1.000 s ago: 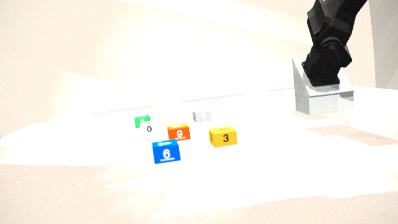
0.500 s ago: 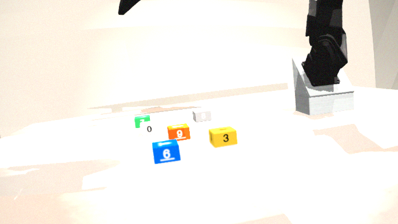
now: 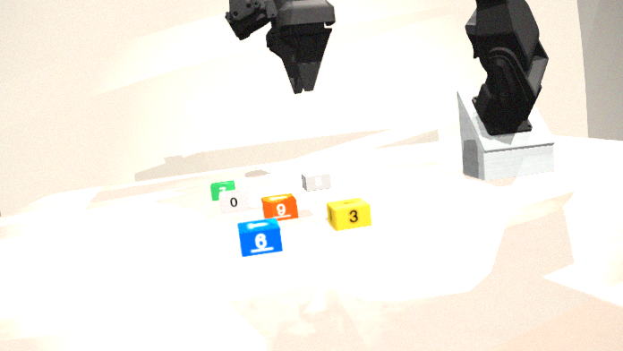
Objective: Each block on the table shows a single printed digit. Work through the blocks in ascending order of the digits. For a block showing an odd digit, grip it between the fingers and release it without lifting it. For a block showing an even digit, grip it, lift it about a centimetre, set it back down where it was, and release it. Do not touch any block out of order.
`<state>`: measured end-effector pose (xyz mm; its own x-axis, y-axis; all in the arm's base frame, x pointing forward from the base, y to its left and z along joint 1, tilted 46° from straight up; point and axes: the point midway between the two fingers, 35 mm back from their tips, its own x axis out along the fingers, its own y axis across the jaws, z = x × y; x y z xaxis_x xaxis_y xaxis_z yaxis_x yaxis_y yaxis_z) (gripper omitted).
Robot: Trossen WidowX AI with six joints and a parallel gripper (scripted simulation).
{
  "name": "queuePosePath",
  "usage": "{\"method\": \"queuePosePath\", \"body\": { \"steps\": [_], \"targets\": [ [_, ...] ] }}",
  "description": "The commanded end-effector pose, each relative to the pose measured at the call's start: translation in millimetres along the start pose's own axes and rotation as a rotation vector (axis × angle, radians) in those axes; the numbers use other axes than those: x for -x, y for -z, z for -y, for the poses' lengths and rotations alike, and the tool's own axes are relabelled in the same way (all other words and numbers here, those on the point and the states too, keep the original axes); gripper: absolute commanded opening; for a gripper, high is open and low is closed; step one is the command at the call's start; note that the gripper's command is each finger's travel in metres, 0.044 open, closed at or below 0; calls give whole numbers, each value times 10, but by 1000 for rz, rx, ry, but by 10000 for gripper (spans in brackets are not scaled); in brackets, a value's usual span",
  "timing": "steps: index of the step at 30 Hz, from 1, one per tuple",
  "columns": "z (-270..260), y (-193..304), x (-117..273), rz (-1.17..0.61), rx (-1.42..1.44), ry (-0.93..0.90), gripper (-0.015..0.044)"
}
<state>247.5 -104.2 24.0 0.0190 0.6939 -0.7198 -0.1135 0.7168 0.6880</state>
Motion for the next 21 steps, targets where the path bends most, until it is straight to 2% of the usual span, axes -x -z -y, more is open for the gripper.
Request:
{"method": "queuePosePath", "body": {
  "steps": [1,17,21],
  "targets": [
    [-12,10,-1,4,-2,-16,400],
    [-38,-10,2,4,-3,-15,400],
    [-635,-353,28,5,-5,-11,400]
  ]
}}
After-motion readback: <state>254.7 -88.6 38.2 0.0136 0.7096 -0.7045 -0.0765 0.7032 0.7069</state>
